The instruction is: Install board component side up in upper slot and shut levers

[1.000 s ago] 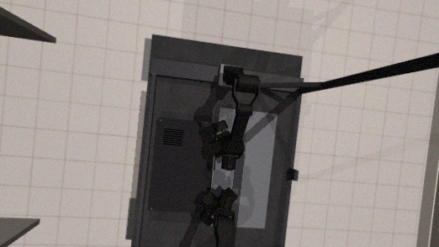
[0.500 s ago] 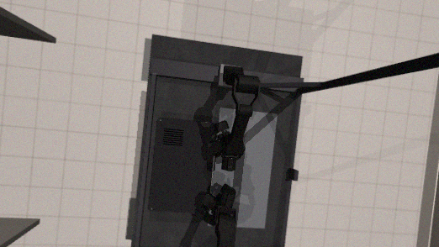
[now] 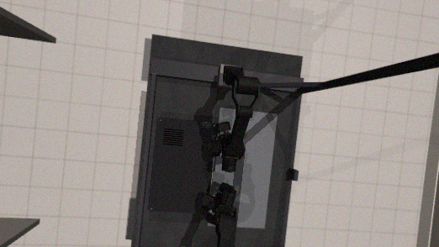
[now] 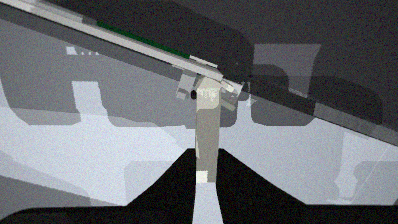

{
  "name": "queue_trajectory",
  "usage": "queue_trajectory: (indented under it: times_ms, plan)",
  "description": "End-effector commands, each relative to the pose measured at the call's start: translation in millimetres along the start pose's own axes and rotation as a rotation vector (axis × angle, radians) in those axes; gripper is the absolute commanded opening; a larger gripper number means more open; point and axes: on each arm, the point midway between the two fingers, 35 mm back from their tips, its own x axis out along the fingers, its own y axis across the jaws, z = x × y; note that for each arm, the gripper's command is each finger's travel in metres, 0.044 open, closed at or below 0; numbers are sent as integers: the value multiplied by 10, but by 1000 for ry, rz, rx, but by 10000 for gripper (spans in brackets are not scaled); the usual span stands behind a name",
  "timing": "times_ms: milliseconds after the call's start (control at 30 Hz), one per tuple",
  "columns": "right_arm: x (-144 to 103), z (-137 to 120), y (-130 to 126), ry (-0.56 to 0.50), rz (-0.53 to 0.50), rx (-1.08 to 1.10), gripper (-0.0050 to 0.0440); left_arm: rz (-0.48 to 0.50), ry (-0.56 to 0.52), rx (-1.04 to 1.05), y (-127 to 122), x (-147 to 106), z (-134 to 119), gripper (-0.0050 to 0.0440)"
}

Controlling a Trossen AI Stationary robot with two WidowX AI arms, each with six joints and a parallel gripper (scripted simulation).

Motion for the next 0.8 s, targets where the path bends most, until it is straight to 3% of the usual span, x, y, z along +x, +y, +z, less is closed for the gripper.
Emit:
queue_trajectory:
  times_ms: [0,333,767]
  plan:
    - [-78,58,96,-16,23,93,8,-13,-12,-91,-76,-56,45,7]
    - [-79,93,153,-14,25,273,8,-14,-9,-271,-132,-56,78,7]
    - [-81,101,163,-13,26,289,8,-15,-8,-287,-141,-56,84,7]
